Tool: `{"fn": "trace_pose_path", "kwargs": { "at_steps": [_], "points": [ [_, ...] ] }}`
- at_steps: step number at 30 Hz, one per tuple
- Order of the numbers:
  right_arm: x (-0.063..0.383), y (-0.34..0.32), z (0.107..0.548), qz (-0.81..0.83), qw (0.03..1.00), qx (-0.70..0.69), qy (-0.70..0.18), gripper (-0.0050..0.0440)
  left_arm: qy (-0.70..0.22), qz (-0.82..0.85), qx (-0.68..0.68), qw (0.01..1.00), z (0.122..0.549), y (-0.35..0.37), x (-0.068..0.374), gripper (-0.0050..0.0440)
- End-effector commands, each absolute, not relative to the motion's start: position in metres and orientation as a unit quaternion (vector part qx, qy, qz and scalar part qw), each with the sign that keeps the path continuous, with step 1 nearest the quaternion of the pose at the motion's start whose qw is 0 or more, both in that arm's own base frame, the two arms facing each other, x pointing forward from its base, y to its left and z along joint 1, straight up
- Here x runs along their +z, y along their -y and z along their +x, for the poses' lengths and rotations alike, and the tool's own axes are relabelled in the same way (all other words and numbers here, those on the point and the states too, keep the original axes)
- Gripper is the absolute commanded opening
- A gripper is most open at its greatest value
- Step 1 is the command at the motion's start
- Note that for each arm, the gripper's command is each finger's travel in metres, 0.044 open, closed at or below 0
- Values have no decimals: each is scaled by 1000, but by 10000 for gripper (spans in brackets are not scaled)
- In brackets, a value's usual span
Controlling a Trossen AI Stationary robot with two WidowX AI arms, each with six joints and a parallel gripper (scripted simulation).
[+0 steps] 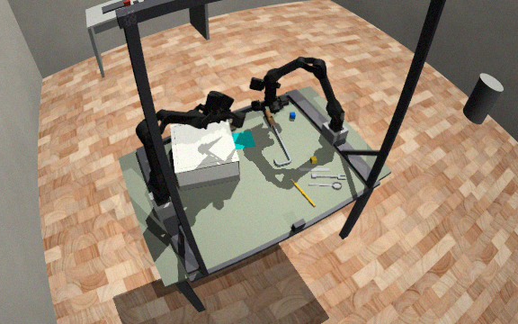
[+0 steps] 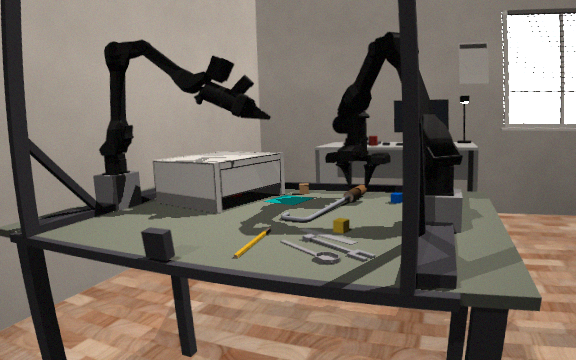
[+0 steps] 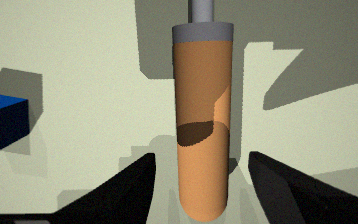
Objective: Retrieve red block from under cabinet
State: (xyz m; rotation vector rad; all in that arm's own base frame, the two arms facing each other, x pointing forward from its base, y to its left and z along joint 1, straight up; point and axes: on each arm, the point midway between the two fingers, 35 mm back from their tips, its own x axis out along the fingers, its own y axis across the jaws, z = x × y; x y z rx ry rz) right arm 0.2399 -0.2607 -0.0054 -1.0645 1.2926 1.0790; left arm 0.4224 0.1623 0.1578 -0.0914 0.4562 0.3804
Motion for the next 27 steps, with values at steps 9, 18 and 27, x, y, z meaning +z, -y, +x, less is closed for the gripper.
{"fn": "trace_pose_path", "kwargs": {
  "at_steps": [9,18,27],
  "points": [
    [-31,268,245,-460,541,450,-541,188,-207,-41,187,959,425,-162,173,440],
    [-27,269,246,-463,543,444,-542,153,-207,-41,187,959,425,-162,173,440],
    [-27,269,246,-463,543,444,-542,107,-207,-41,187,959,425,-162,173,440]
  ]
}}
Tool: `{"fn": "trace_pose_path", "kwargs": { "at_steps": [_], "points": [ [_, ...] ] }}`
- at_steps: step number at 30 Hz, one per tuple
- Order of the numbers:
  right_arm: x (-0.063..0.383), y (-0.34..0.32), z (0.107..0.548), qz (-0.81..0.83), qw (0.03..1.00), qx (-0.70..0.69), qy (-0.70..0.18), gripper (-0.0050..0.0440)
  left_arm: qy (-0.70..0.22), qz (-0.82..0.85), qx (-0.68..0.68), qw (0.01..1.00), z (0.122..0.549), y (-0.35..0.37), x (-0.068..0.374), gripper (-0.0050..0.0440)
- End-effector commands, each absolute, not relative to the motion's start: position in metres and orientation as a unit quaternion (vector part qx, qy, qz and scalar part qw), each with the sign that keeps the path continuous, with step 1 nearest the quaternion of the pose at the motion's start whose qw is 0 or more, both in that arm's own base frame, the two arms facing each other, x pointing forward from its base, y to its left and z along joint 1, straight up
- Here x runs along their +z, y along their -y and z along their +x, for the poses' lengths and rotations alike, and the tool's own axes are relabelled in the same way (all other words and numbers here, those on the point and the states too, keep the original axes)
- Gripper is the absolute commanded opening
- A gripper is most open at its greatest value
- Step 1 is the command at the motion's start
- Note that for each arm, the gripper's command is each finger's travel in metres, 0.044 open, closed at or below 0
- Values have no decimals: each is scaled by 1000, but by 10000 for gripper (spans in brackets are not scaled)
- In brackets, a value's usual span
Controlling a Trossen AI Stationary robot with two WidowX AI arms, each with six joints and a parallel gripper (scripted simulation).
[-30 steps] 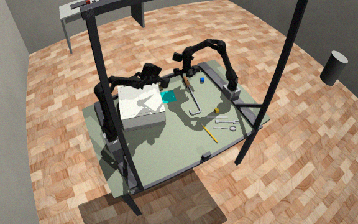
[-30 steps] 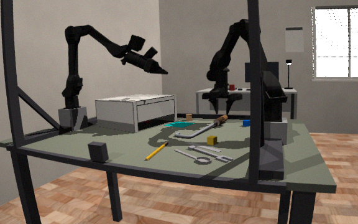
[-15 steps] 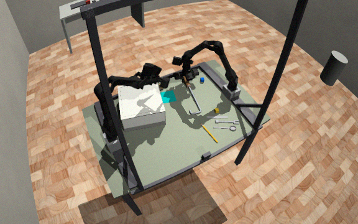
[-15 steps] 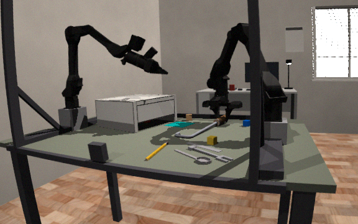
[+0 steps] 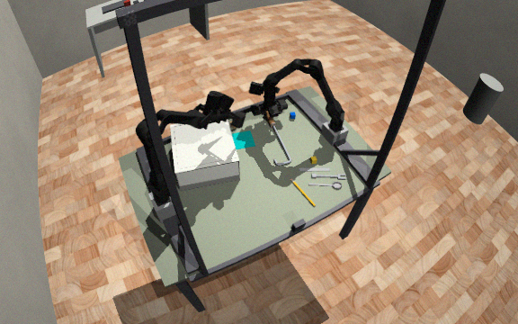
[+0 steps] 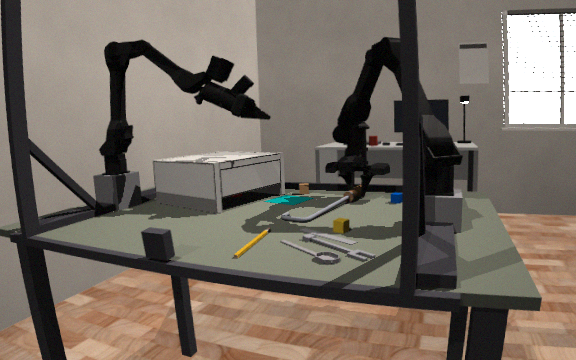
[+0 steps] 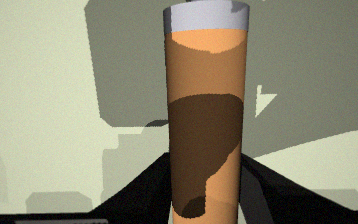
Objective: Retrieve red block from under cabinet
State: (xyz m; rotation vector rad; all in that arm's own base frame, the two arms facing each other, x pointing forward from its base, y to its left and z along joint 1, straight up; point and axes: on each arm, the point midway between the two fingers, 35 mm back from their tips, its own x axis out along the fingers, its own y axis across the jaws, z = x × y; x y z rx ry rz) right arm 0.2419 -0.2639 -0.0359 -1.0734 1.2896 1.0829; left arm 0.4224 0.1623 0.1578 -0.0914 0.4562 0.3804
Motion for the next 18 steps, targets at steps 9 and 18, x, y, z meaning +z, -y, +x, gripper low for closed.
{"fn": "trace_pose_path", "kwargs": {
  "at_steps": [9,18],
  "points": [
    [-26,252,224,-423,576,401,-573,113,-221,-36,164,961,427,-149,159,440],
    [-27,234,208,-385,601,364,-598,113,-231,-13,66,971,438,-90,142,440]
  ]
}}
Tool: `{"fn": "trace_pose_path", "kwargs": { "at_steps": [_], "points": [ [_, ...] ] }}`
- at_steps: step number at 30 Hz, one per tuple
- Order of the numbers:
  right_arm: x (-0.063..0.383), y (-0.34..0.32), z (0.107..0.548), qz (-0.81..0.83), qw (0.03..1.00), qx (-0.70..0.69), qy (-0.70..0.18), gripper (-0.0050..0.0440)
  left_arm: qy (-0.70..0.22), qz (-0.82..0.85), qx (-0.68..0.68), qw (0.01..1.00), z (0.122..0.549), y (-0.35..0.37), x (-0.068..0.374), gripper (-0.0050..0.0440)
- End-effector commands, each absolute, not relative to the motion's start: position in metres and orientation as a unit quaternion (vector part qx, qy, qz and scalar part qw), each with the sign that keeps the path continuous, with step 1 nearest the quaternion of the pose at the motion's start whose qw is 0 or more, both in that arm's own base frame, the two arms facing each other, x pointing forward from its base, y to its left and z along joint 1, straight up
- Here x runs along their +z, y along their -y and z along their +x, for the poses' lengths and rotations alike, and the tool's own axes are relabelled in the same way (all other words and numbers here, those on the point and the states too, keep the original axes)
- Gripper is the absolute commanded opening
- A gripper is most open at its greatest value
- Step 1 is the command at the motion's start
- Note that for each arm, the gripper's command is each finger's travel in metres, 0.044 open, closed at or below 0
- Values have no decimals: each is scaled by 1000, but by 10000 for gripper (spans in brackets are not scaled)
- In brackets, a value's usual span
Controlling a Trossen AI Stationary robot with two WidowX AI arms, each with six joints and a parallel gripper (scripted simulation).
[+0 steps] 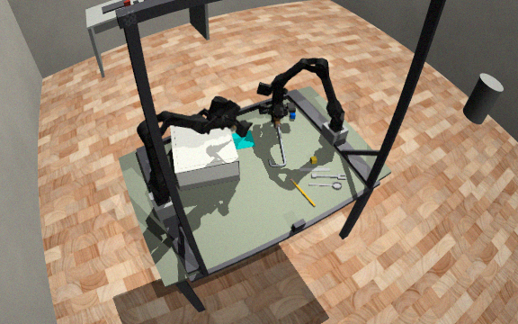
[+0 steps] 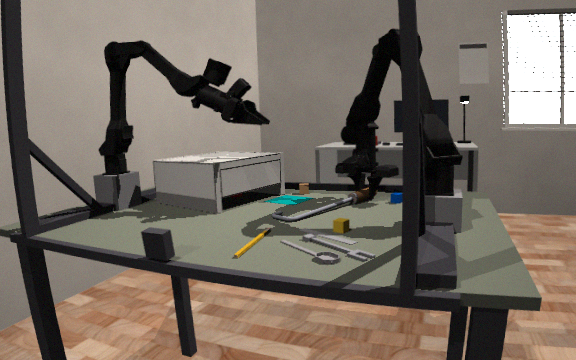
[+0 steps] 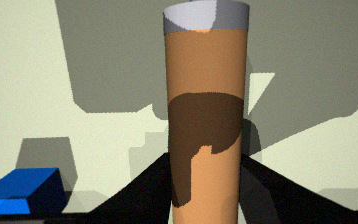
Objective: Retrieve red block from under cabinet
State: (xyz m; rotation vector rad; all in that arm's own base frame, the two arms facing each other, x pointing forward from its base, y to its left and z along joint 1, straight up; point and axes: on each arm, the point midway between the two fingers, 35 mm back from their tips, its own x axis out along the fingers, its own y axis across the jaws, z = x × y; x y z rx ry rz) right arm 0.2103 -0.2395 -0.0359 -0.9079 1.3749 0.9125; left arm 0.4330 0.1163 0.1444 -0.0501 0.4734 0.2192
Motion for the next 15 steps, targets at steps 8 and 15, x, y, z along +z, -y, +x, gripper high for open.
{"fn": "trace_pose_path", "kwargs": {
  "at_steps": [8,15],
  "points": [
    [-28,215,195,-348,623,329,-618,113,-234,0,12,972,439,-57,134,440],
    [-29,197,185,-313,641,295,-635,113,-233,3,-1,973,439,-49,133,440]
  ]
}}
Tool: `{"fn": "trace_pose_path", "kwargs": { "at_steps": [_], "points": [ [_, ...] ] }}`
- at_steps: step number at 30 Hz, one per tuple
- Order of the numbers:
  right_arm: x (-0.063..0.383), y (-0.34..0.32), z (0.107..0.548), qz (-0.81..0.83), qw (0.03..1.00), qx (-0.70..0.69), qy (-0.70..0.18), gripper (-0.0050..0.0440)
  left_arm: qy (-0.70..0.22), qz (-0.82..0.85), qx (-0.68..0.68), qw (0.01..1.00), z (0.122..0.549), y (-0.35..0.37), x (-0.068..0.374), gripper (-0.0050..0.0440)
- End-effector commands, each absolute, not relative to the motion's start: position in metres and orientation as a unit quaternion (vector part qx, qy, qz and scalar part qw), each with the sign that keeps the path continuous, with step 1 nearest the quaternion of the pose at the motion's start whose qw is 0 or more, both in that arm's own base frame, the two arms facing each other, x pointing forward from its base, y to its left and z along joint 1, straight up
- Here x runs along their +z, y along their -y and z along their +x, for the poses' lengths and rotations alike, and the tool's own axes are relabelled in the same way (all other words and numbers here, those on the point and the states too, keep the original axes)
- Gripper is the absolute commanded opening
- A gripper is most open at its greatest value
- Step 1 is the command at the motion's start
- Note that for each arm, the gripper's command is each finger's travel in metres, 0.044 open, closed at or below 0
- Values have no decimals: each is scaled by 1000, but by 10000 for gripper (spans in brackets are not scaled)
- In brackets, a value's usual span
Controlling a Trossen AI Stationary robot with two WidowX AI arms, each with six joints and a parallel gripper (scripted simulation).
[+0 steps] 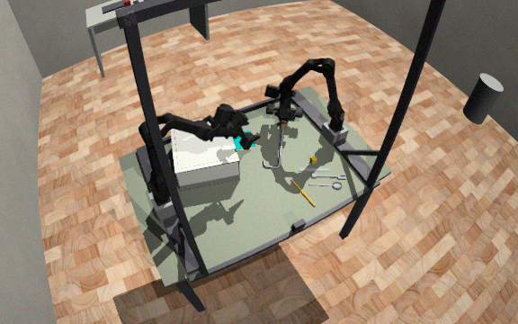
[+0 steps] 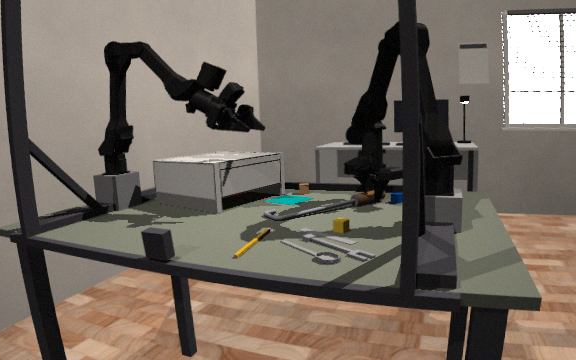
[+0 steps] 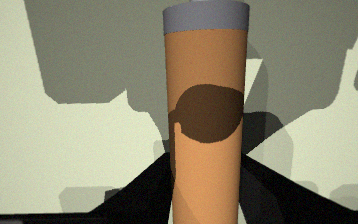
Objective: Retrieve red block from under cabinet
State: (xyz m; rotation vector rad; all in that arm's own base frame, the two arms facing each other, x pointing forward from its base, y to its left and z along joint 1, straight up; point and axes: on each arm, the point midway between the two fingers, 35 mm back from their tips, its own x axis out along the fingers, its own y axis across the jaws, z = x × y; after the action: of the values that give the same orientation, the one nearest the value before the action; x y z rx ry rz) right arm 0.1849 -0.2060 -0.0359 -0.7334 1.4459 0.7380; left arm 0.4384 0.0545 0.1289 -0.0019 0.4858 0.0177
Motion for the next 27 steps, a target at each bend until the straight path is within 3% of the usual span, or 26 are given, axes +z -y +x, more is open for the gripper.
{"fn": "trace_pose_path", "kwargs": {
  "at_steps": [1,27],
  "points": [
    [-29,195,184,-309,643,291,-637,113,-233,3,-1,973,439,-49,134,440],
    [-32,125,165,-176,690,166,-682,113,-225,3,3,974,441,-52,141,440]
  ]
}}
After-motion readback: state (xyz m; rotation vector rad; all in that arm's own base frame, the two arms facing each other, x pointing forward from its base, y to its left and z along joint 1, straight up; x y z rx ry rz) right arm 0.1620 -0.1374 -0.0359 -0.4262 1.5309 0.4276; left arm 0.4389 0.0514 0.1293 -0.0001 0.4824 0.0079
